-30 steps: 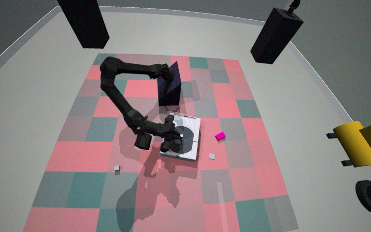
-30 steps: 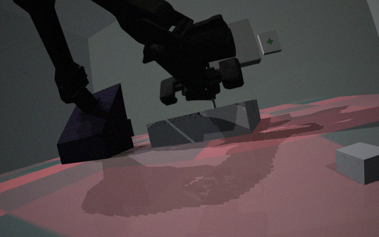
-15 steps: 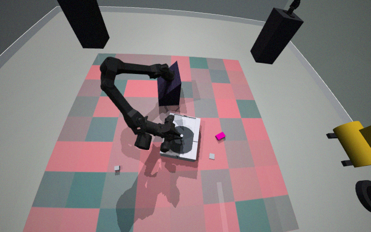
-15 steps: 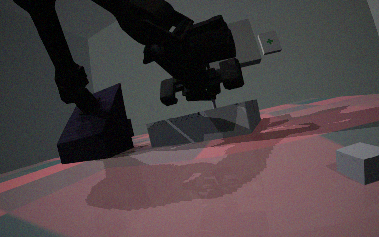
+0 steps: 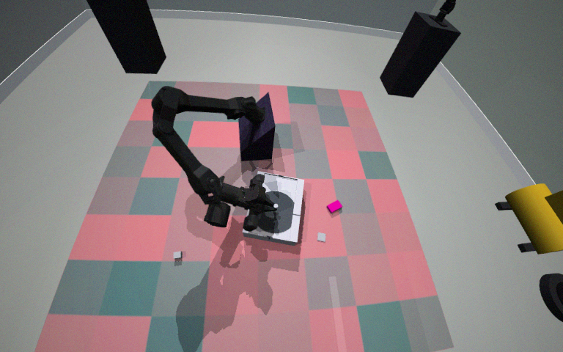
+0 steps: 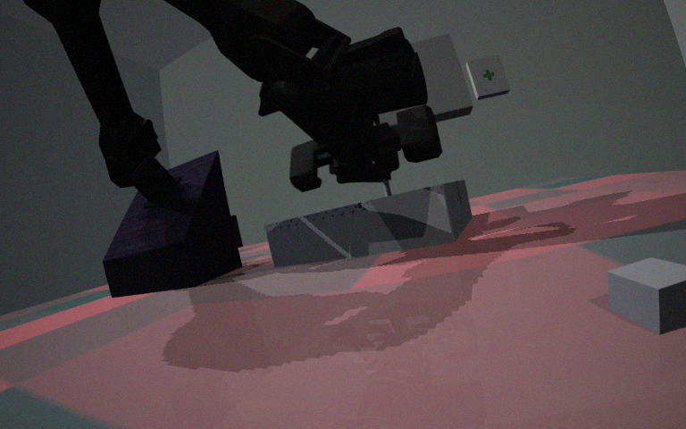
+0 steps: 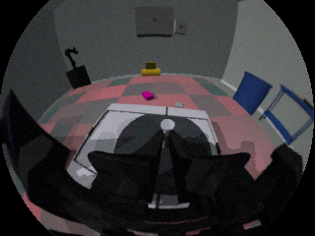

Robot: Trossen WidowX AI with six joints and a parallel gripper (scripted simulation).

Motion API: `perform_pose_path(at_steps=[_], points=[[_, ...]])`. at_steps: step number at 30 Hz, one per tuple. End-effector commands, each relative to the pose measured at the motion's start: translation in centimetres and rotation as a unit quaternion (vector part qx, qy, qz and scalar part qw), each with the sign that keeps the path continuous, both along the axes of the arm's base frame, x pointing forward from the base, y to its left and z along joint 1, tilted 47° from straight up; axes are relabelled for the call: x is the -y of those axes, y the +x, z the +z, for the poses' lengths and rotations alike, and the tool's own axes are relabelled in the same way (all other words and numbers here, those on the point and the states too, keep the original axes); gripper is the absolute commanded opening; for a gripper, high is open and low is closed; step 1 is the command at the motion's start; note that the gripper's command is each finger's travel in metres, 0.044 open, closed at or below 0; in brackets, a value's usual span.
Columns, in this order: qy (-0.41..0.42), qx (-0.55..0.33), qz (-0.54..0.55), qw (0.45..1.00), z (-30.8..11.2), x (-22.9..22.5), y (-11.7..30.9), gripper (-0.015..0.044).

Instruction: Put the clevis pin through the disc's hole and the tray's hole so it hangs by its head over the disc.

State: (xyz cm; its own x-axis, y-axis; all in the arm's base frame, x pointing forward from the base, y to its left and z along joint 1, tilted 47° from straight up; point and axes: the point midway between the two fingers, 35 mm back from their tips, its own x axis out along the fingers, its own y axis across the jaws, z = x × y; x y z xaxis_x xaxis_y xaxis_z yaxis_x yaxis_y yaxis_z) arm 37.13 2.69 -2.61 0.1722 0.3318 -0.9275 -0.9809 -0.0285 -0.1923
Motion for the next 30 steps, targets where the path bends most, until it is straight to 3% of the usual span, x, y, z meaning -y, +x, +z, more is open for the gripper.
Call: perform_pose_path(at_steps=[1,30], points=[[-0.002,0.002,0.001,1.000,-0.01,0.08,0.07,0.0000],[0.000,0.008,0.007,1.000,0.00,0.06,0.01,0.0000]])
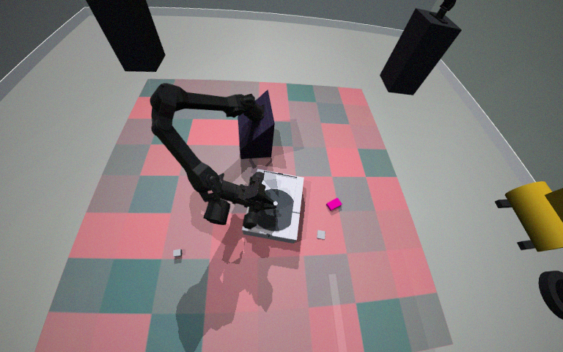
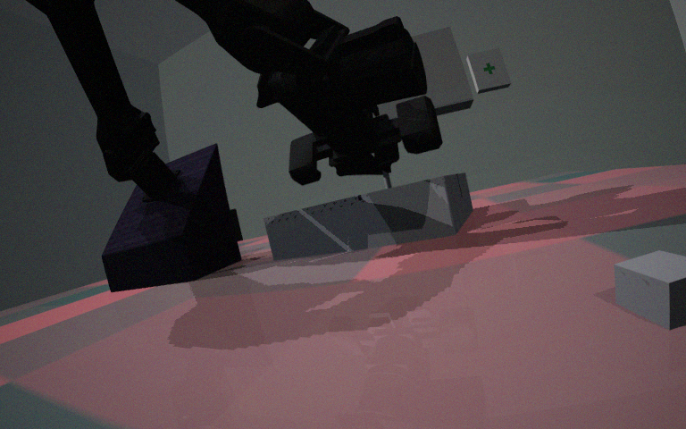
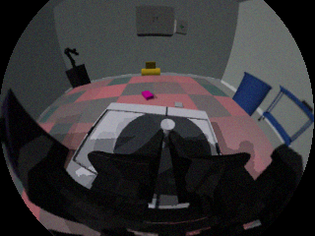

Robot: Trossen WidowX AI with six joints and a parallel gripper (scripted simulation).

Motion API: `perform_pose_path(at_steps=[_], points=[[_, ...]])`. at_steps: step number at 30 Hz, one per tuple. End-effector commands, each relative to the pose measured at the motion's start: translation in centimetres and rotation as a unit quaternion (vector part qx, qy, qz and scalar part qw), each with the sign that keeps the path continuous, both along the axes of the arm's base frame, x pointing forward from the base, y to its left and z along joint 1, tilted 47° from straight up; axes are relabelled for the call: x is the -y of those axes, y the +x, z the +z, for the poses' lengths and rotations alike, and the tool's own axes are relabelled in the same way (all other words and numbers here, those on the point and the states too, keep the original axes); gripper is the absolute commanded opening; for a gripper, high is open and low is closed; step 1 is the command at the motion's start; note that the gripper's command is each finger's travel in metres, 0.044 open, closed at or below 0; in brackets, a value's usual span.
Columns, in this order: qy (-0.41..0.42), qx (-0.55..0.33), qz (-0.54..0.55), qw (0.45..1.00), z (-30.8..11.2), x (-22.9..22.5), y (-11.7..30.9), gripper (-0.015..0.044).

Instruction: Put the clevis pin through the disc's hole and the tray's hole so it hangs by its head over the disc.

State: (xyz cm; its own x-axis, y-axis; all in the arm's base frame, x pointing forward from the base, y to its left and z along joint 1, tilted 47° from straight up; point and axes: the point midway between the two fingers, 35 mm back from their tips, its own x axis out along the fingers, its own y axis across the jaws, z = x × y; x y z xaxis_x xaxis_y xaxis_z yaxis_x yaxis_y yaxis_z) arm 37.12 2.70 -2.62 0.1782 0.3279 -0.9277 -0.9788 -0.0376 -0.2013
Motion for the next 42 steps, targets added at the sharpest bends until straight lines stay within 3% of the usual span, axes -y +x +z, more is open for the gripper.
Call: perform_pose_path(at_steps=[1,42], points=[[0.004,0.003,0.004,1.000,0.02,0.10,0.03,0.0000],[0.003,-0.002,-0.001,1.000,-0.38,0.47,0.10,0.0000]])
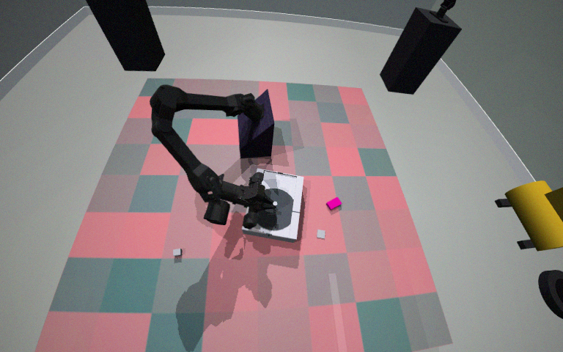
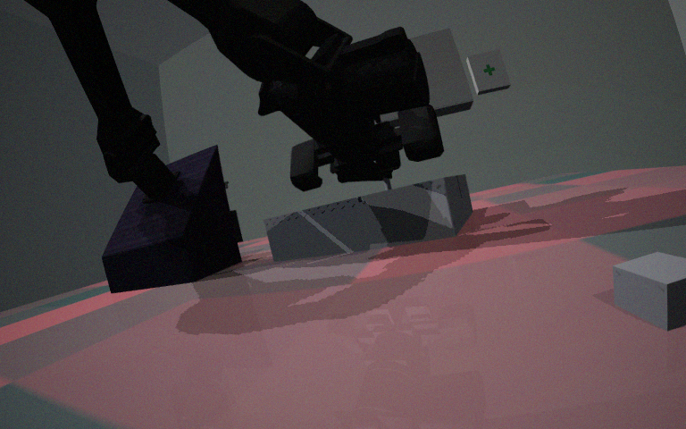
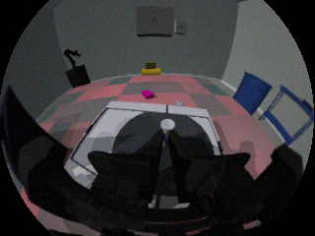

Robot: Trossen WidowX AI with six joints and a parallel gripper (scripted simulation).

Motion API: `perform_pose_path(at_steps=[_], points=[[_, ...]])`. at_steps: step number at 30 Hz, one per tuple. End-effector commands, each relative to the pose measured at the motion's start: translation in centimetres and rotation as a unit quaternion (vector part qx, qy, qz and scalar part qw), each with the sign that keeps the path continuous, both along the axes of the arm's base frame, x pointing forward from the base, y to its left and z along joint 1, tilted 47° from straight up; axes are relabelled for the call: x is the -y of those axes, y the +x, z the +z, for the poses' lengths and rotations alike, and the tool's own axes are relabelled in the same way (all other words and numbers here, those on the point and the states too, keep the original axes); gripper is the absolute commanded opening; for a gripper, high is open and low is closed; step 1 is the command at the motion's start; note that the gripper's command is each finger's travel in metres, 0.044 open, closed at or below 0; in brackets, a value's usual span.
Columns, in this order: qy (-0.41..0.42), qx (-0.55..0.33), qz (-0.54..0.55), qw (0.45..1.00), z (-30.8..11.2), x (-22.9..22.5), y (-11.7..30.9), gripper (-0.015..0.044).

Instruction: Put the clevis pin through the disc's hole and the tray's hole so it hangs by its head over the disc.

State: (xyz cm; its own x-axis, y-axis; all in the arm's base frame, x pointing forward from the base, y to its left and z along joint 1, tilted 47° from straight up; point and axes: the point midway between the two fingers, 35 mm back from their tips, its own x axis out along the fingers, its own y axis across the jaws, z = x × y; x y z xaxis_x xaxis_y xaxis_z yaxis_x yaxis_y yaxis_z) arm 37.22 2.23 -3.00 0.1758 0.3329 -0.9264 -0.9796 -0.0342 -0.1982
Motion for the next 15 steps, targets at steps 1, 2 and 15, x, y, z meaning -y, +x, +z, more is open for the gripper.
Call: perform_pose_path(at_steps=[1,2,15], points=[[0.000,0.000,0.000,1.000,0.00,-0.01,0.00,0.0000],[0.000,0.000,0.000,1.000,0.00,-0.01,0.00,0.0000],[0.000,0.000,0.000,1.000,0.00,-0.01,0.00,0.0160]])
